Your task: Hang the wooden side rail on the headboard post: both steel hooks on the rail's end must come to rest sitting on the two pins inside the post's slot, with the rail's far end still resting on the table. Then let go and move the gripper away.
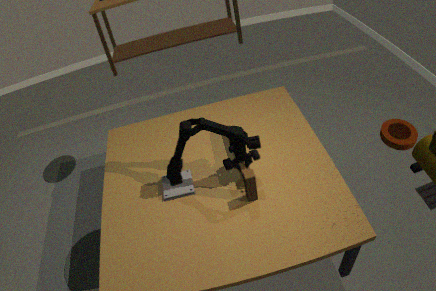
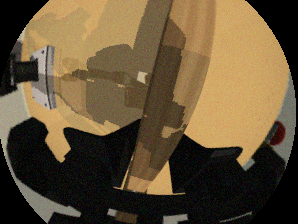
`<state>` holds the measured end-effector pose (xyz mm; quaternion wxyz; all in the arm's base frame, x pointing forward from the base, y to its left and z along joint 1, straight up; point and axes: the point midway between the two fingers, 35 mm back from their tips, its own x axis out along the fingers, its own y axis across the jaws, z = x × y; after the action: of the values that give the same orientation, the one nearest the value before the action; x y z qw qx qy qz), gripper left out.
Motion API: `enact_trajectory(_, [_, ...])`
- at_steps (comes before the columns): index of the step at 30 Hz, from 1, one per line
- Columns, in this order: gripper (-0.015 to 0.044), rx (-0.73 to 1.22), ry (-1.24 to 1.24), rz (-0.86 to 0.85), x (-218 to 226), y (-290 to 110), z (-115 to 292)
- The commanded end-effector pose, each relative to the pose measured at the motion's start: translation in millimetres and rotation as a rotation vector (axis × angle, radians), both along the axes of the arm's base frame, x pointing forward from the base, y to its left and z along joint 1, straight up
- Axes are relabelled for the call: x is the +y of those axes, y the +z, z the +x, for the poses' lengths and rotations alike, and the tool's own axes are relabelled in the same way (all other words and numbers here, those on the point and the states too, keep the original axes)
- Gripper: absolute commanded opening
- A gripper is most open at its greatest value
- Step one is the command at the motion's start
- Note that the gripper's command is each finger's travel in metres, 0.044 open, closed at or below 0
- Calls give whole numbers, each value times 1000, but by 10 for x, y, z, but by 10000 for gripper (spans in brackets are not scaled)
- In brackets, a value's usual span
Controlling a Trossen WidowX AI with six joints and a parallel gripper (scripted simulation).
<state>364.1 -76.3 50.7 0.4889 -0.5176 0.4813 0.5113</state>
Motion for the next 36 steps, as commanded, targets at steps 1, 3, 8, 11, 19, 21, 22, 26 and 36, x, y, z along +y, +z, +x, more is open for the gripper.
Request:
enact_trajectory(1, [0,-15,13,-2,-2,70,20])
enact_trajectory(3, [0,-15,13,-2,-2,73,19])
enact_trajectory(8, [0,-15,13,-2,-2,82,19])
enact_trajectory(11, [0,-15,13,-2,-2,87,19])
enact_trajectory(19, [0,-15,13,-2,-2,100,19])
enact_trajectory(21, [0,-15,13,-2,-2,103,19])
enact_trajectory(22, [0,-15,13,-2,-2,105,19])
enact_trajectory(26, [0,-15,13,-2,-2,112,18])
enact_trajectory(36, [0,-15,13,-2,-2,128,18])
